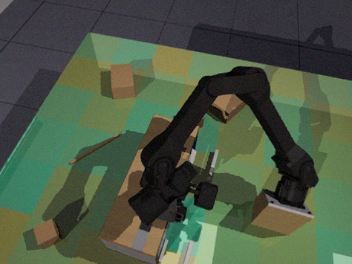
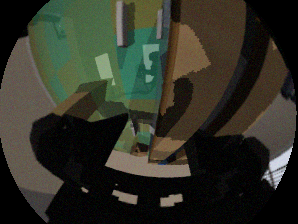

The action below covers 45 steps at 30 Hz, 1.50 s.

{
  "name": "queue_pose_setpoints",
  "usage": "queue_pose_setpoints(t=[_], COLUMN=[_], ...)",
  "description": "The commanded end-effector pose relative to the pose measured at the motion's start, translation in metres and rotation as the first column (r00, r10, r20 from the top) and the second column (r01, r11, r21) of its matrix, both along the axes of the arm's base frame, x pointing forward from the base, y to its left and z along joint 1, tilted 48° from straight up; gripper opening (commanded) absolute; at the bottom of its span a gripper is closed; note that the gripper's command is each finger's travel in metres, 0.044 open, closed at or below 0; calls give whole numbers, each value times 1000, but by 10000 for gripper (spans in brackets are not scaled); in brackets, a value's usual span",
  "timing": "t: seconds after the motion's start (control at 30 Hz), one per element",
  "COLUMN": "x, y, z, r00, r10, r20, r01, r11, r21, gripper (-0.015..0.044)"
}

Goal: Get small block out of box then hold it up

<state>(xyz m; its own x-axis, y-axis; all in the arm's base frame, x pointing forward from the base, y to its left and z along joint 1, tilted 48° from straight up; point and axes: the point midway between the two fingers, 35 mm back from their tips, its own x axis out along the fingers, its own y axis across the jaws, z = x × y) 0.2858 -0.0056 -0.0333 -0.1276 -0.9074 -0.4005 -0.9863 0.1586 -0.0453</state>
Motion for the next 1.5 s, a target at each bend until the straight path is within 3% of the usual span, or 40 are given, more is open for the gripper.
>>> queue_pose_setpoints(t=[0.0, 1.47], x=[-2, -9], y=[-6, -50], z=[5, 53], r00=[1000, 1000], r10=[3, 3], r20=[-7, -9], r01=[-3, -3], r11=[1000, 1000], r21=[-3, -6], gripper=[400, 400])
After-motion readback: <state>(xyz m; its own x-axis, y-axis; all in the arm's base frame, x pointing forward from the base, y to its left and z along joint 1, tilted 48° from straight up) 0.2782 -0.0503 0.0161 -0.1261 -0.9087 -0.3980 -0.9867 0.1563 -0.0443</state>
